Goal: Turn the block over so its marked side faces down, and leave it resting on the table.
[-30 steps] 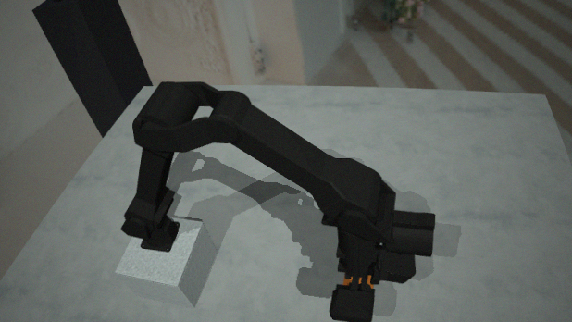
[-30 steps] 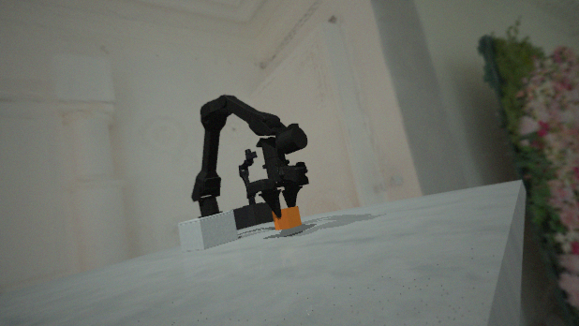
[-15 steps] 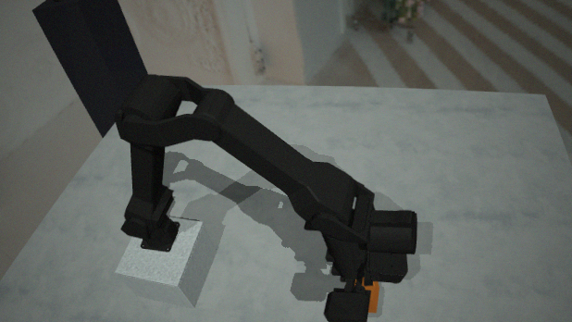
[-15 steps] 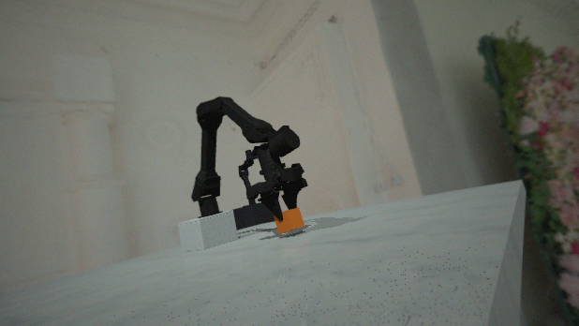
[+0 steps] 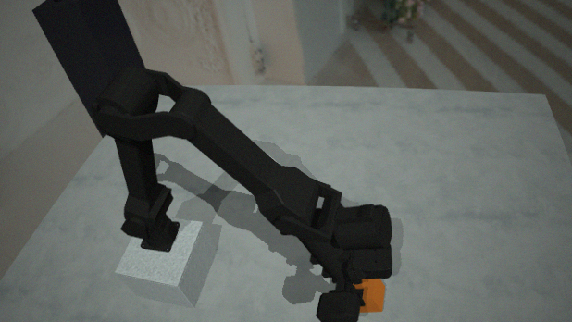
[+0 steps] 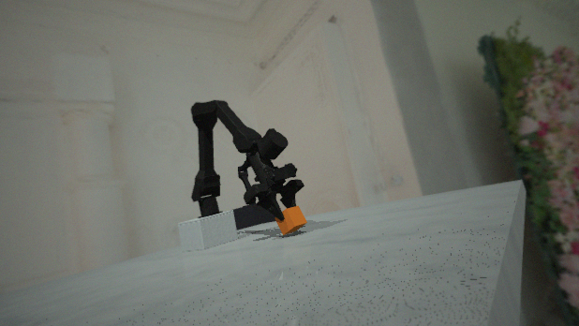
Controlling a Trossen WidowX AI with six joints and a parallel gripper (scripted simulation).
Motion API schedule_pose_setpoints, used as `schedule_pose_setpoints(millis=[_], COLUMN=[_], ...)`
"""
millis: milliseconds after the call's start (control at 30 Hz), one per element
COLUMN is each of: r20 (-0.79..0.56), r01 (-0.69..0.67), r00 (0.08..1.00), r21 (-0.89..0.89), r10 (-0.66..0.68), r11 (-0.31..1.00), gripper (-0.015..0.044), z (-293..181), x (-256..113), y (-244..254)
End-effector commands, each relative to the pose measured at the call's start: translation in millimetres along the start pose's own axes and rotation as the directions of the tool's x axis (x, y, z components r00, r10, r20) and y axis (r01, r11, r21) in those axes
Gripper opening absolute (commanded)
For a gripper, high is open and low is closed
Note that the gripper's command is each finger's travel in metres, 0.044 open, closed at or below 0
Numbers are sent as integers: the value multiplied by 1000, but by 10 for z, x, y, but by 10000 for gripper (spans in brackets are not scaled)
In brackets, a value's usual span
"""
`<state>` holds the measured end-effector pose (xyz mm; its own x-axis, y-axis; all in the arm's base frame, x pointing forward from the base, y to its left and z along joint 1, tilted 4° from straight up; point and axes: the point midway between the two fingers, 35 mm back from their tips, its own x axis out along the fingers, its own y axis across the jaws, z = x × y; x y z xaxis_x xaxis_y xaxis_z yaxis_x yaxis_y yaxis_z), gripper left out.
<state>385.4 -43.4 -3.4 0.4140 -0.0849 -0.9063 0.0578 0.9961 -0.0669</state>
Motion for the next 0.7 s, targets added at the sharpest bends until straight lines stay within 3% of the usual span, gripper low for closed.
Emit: schedule_pose_setpoints(millis=[0, 667], r20=[82, 223], r01=[-3, -3], r00=[997, 975], r21=[-6, -6], r10=[3, 5], r11=[1000, 1000], gripper=[0, 0], z=[32, 27], x=[-65, 52], y=[2, 4])
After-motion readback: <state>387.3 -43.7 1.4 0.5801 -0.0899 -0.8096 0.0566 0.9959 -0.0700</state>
